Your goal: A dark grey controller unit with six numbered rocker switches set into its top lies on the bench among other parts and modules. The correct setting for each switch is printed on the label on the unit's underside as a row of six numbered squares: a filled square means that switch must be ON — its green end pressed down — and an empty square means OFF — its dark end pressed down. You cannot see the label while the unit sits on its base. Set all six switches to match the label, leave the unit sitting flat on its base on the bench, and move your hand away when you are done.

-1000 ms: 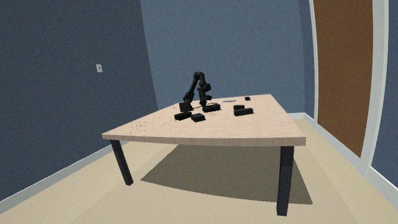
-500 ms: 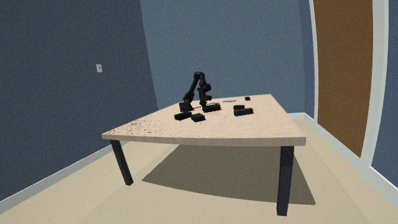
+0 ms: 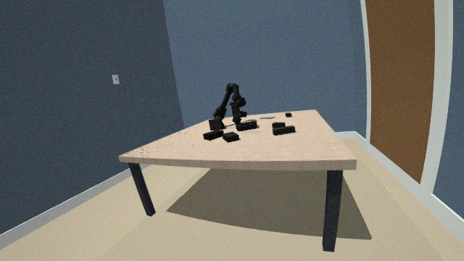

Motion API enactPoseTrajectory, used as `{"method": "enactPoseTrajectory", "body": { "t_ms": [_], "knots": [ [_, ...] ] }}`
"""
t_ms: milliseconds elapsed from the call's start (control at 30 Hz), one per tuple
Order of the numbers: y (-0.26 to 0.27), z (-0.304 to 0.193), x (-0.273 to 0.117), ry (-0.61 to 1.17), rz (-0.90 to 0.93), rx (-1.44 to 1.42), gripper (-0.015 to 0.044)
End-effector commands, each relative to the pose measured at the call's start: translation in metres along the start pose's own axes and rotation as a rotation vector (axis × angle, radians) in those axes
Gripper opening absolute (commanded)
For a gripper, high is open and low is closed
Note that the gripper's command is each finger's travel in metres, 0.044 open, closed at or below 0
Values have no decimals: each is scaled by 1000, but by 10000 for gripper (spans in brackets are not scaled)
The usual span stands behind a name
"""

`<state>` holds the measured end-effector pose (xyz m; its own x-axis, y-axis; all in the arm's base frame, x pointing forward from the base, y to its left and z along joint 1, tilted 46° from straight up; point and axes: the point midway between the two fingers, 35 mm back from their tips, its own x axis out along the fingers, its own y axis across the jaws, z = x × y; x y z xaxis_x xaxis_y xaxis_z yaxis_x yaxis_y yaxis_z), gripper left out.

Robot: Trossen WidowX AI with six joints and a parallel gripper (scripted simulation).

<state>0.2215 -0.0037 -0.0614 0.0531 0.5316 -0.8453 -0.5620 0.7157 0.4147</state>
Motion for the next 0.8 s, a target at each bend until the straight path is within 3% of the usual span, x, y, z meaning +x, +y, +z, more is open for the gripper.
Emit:
{"method": "enactPoseTrajectory", "body": {
  "t_ms": [0, 767],
  "knots": [
    [-9, 1, 1, 1, -16, -10, 0],
    [-30, -4, 7, 1, -18, -10, 0]
  ]
}}
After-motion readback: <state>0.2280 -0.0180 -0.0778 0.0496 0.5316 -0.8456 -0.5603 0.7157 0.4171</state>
